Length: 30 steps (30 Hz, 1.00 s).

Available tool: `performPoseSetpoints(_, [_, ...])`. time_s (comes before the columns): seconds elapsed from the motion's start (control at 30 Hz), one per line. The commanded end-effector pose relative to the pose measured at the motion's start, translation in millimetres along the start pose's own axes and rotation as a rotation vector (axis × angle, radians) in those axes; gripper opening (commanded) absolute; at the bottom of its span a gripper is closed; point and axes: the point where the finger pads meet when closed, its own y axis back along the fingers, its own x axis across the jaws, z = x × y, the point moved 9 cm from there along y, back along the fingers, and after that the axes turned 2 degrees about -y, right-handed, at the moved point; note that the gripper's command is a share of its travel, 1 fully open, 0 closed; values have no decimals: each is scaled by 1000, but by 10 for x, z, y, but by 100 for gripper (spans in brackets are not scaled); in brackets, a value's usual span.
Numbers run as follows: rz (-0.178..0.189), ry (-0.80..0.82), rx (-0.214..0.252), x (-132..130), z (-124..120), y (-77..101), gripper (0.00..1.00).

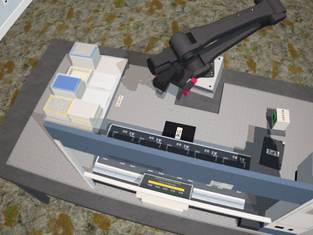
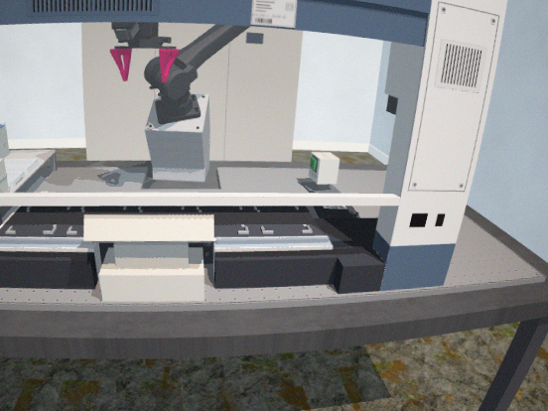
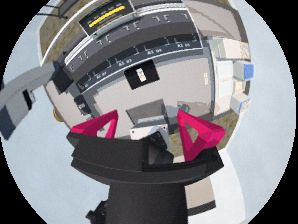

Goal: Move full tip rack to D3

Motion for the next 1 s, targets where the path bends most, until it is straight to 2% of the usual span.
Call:
performPoseSetpoints(0.0, [-8,88,28,-154,-2,0,100])
performPoseSetpoints(0.13, [-15,52,20,-250,19,37,100])
performPoseSetpoints(0.3, [-43,-28,-3,-500,104,169,100])
performPoseSetpoints(0.43, [-62,-95,-13,-744,115,171,100])
performPoseSetpoints(0.63, [-66,-215,-10,-1068,96,174,100])
performPoseSetpoints(0.7, [-66,-215,-10,-1068,96,174,100])
performPoseSetpoints(0.97, [-69,-398,-11,-1496,68,181,100])
